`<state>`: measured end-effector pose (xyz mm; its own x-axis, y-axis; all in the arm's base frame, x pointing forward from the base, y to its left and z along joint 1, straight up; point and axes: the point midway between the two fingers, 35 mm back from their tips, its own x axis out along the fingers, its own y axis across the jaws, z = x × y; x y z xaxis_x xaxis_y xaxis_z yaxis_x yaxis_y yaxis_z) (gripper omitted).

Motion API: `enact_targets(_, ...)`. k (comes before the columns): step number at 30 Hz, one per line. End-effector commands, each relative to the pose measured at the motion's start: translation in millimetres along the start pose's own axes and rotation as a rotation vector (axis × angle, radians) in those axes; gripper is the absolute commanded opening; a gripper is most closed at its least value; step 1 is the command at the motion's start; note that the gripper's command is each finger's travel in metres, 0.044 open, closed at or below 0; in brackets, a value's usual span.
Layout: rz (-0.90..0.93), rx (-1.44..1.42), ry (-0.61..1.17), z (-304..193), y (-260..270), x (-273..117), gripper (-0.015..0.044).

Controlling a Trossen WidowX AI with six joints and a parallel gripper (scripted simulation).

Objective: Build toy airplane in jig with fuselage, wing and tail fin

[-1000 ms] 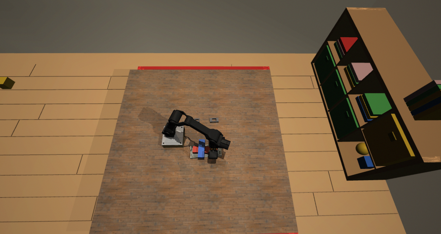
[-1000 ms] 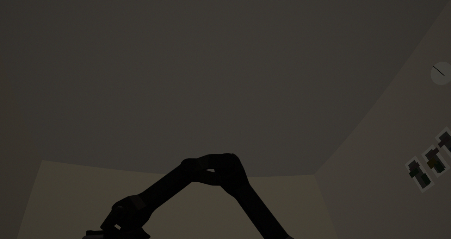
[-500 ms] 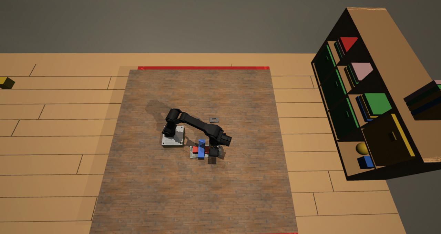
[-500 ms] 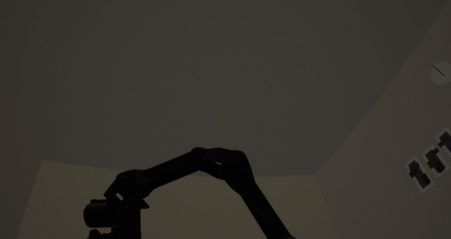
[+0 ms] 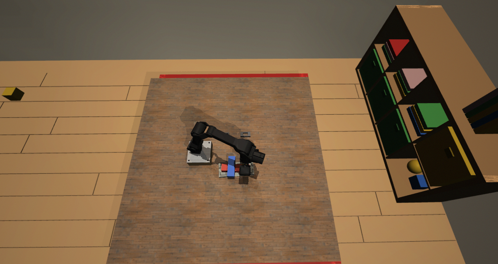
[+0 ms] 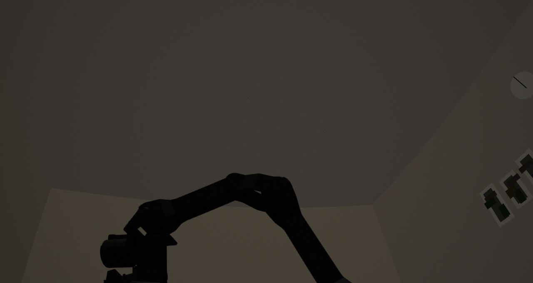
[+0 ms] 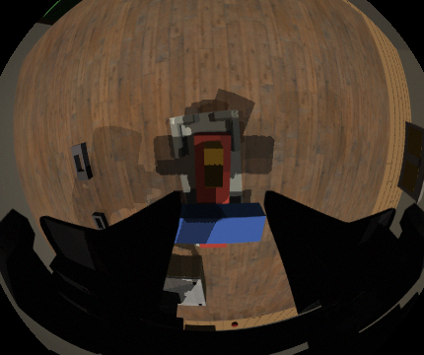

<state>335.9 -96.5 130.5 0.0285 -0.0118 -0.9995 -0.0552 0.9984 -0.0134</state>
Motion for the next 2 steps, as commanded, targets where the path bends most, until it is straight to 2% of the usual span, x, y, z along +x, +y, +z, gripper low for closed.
enact_targets(1,0.004,-0.006,-0.001,0.1,0.5,-0.1,0.026)
enact_targets(2,0.004,-0.006,-0.001,0.1,0.5,-0.1,0.026)
